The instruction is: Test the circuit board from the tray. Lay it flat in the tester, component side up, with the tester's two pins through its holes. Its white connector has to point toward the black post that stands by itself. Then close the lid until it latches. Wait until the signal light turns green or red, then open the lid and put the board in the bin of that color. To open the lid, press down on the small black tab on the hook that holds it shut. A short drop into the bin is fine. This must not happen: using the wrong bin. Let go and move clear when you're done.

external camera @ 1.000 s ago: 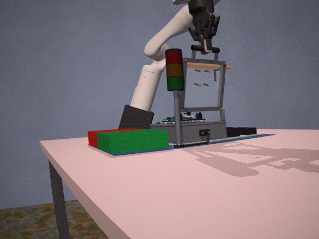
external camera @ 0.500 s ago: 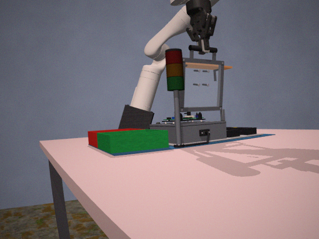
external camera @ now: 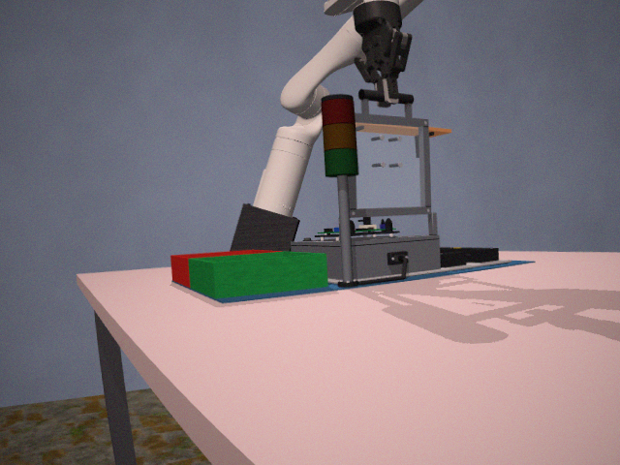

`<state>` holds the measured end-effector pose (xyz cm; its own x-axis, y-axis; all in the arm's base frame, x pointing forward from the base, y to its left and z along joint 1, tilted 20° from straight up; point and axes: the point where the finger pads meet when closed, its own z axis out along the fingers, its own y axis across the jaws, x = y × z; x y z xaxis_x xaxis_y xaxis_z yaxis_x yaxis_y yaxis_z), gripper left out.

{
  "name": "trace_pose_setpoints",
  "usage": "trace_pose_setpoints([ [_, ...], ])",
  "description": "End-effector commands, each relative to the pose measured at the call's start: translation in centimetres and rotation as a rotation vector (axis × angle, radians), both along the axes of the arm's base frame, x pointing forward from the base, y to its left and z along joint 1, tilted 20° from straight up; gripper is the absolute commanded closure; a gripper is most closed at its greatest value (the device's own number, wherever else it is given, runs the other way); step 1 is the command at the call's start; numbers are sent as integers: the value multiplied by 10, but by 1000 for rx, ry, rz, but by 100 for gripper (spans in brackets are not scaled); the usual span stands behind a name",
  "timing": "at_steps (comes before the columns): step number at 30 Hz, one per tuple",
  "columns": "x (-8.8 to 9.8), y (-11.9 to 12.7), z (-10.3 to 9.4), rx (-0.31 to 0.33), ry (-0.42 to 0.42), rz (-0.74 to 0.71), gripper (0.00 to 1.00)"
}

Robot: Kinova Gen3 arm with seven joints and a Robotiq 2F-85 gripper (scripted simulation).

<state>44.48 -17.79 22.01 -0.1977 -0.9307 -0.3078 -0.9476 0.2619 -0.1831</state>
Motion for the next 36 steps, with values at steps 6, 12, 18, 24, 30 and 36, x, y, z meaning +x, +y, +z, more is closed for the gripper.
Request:
trace_pose_setpoints([
  [6, -35, 10, -9, 4, 36, 15, 100],
  [12, -54, 15, -15, 4, 39, 17, 100],
  [18, -65, 20, -21, 4, 38, 16, 100],
  [24, -81, 24, -32, -5, 32, 11, 100],
  [30, -98, 32, -46, -7, 30, 9, 100],
  [36, -110, 38, -57, -7, 31, 9, 100],
])
